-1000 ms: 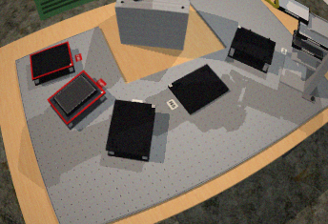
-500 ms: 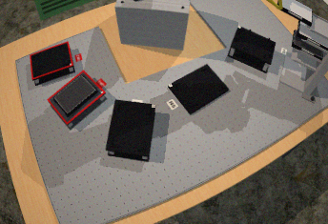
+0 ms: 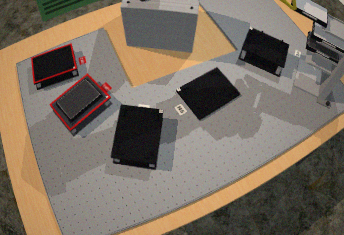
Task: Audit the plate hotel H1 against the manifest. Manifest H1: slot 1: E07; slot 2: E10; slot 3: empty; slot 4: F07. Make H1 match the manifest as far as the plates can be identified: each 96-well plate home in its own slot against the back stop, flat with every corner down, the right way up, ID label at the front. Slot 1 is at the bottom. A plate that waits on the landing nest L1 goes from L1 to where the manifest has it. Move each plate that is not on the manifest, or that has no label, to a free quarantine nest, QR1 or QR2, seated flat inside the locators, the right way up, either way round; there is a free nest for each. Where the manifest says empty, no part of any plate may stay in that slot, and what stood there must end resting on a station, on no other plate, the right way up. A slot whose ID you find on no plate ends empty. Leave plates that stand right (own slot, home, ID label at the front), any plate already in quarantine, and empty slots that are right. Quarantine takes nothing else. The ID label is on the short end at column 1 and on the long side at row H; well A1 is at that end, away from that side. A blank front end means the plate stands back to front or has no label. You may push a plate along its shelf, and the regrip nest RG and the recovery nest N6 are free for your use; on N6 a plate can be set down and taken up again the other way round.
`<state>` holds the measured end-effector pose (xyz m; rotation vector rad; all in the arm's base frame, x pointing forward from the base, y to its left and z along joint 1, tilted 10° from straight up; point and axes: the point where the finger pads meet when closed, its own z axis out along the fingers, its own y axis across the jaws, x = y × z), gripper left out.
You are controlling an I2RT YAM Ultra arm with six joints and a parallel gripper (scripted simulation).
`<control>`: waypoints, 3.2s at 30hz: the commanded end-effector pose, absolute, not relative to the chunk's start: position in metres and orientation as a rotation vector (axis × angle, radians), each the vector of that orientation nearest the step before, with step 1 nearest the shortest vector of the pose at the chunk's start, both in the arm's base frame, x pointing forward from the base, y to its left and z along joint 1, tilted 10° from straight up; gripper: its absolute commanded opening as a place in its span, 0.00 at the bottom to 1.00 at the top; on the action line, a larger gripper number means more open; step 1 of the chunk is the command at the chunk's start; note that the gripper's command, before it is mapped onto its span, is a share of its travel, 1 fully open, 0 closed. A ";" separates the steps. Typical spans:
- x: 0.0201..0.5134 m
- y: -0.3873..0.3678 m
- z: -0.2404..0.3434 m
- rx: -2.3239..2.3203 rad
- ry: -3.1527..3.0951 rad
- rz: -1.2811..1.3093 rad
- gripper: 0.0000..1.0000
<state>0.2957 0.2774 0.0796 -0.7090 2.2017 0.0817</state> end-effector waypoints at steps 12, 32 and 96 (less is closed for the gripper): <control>0.306 0.289 0.099 -0.681 2.147 0.121 0.86; 0.301 0.283 0.087 -0.694 2.172 0.105 0.86; 0.338 0.304 0.087 -0.683 2.157 0.110 0.86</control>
